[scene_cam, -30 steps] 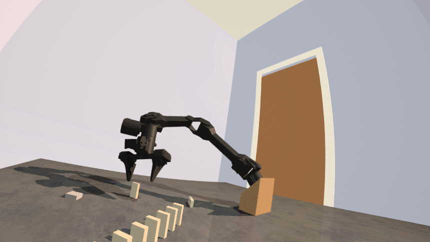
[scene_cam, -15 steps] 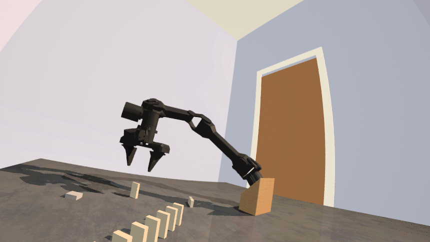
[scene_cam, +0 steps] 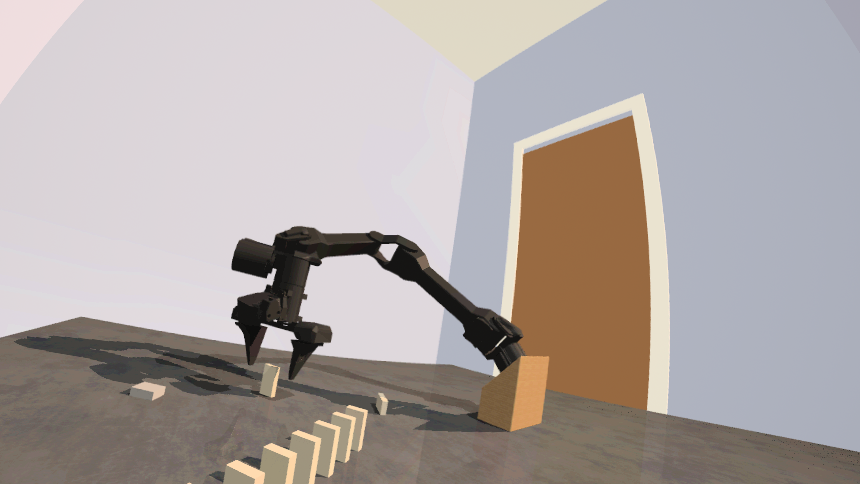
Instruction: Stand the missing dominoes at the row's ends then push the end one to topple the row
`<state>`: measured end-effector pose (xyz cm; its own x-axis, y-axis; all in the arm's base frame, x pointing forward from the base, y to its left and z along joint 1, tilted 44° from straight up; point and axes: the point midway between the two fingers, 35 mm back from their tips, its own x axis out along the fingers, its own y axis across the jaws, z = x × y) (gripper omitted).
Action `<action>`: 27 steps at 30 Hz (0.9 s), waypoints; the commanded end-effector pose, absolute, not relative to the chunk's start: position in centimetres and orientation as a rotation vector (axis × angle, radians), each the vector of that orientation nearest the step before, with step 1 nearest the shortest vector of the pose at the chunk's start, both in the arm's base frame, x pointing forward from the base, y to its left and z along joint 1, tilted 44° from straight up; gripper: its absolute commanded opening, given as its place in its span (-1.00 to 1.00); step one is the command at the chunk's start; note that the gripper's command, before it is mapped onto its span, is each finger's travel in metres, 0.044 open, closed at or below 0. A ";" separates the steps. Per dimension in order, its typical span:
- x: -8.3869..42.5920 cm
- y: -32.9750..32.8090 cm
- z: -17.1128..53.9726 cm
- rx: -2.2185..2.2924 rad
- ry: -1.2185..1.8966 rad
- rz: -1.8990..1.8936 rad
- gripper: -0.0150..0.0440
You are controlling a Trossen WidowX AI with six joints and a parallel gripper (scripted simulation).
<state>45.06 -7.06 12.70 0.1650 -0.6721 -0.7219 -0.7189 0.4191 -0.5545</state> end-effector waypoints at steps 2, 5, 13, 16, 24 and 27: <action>45.0 -7.6 11.9 -1.288 1.542 0.059 1.00; 45.1 -7.9 11.6 -1.288 1.542 0.059 1.00; 45.1 -7.9 11.6 -1.288 1.542 0.059 0.38; 45.1 -7.9 11.6 -1.288 1.542 0.059 0.11; 45.1 -7.9 11.6 -1.288 1.542 0.059 -0.13; 45.1 -7.9 11.6 -1.288 1.542 0.059 -0.13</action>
